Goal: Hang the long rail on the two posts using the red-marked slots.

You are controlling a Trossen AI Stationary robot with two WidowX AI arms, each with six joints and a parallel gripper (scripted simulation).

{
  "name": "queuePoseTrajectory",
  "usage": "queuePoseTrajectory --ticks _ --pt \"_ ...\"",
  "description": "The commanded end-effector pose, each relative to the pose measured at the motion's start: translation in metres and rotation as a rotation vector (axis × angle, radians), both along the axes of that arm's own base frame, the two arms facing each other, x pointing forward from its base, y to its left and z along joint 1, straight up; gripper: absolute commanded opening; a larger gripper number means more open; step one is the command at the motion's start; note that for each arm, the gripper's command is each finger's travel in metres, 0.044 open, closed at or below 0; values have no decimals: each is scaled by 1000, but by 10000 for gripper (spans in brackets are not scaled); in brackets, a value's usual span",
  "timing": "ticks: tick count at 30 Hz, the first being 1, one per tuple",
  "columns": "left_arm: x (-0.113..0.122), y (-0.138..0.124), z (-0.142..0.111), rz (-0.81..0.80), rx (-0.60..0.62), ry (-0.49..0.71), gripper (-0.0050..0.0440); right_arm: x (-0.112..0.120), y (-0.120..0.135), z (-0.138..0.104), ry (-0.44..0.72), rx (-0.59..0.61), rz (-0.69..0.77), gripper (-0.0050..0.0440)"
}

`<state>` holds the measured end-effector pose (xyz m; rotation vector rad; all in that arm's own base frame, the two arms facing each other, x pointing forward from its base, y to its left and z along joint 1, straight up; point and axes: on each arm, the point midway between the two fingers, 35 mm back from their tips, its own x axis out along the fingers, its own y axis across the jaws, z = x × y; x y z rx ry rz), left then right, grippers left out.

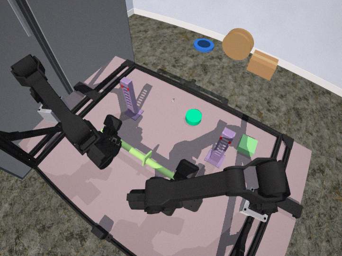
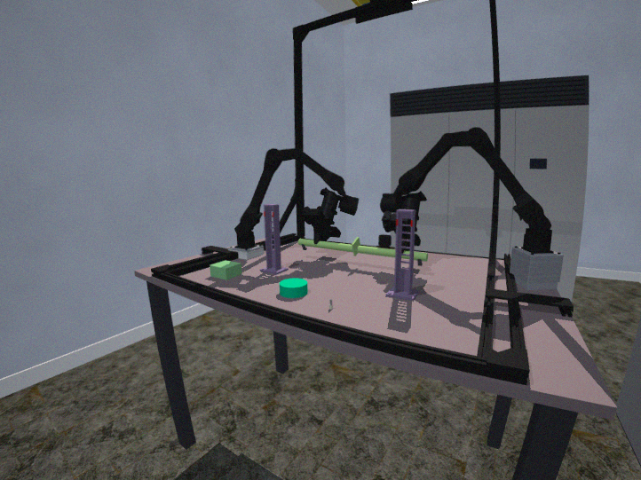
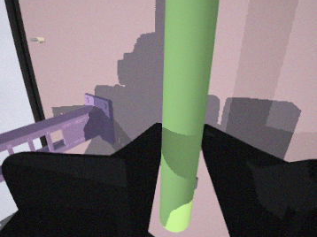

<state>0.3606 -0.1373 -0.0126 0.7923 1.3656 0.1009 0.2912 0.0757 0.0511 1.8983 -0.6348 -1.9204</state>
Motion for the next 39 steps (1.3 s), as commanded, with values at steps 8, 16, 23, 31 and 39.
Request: queuePoseTrajectory --ticks 8,16,23,31,39 --pt "1 -1 -9 -2 -1 -37 0 1 -1 0 37 -16 0 0" --pt "0 0 -24 0 -31 -74 0 2 0 0 79 0 0 0" --pt "0 0 -29 0 -37 -81 0 2 0 0 88 4 0 0" --pt "0 -1 -30 0 -37 -81 72 2 0 0 88 4 0 0" --pt "-1 0 -25 0 -37 -81 264 2 0 0 88 4 0 0"
